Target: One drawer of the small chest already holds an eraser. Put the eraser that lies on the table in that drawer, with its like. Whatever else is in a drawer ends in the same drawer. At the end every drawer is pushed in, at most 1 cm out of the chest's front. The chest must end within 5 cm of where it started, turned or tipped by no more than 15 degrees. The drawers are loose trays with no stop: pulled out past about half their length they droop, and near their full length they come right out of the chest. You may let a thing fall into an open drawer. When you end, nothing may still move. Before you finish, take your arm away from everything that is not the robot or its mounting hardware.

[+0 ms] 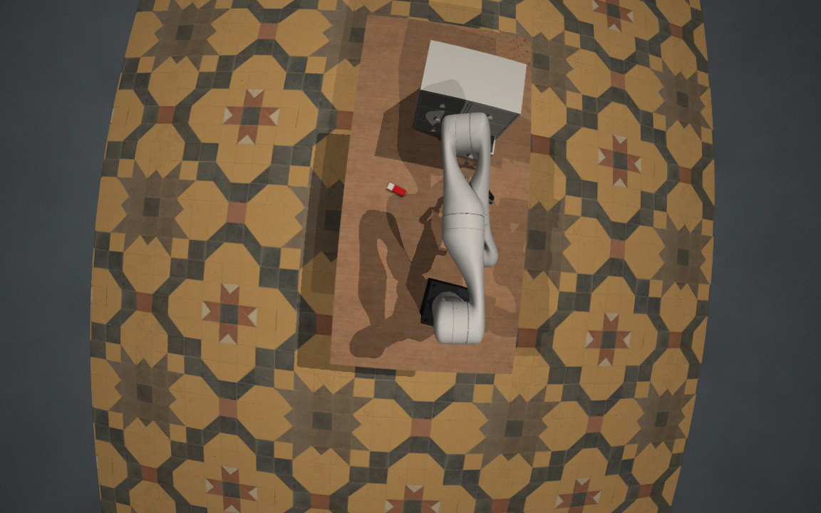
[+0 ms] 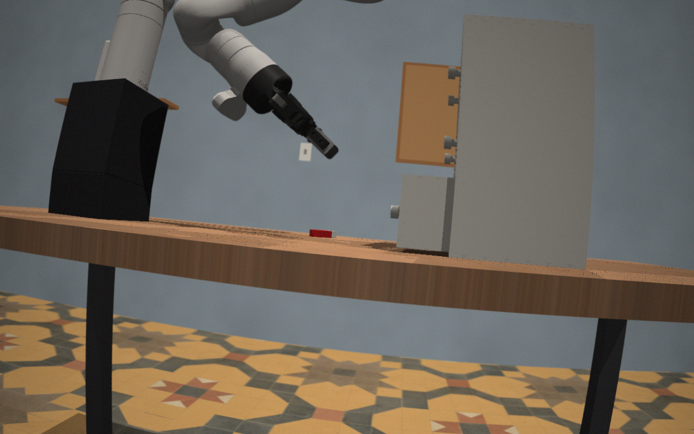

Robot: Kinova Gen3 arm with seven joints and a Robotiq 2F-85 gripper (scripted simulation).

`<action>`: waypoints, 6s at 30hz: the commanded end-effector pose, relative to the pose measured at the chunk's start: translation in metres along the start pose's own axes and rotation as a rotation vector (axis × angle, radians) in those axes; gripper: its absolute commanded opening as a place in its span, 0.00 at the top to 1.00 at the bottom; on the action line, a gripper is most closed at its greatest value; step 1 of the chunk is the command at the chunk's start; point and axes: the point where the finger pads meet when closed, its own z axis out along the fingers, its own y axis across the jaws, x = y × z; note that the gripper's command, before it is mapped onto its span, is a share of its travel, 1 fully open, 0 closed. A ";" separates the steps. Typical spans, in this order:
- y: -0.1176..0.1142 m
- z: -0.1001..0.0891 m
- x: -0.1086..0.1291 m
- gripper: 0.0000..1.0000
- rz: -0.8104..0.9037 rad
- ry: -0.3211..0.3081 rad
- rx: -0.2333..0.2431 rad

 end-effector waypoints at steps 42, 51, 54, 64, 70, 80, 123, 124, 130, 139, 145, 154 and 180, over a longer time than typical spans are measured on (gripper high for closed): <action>-0.001 -0.023 -0.004 0.67 -0.523 0.001 -0.242; 0.000 -0.030 -0.006 0.67 -0.682 0.001 -0.316; 0.000 -0.034 -0.006 0.67 -0.755 0.001 -0.350; 0.000 -0.043 -0.008 0.67 -0.960 0.001 -0.446; 0.000 -0.050 -0.010 0.67 -1.119 0.002 -0.521; 0.000 -0.060 -0.012 0.67 -1.359 0.002 -0.632; 0.001 -0.101 -0.020 0.67 -2.290 0.003 -1.068; 0.001 -0.102 -0.020 0.67 -2.312 0.003 -1.078; 0.001 -0.108 -0.021 0.67 -2.433 0.003 -1.135; 0.001 -0.113 -0.022 0.67 -2.555 0.003 -1.192; 0.001 -0.117 -0.023 0.67 -2.640 0.003 -1.232; 0.001 -0.120 -0.024 0.67 -2.714 0.003 -1.266; 0.001 -0.124 -0.025 0.67 -2.796 0.003 -1.305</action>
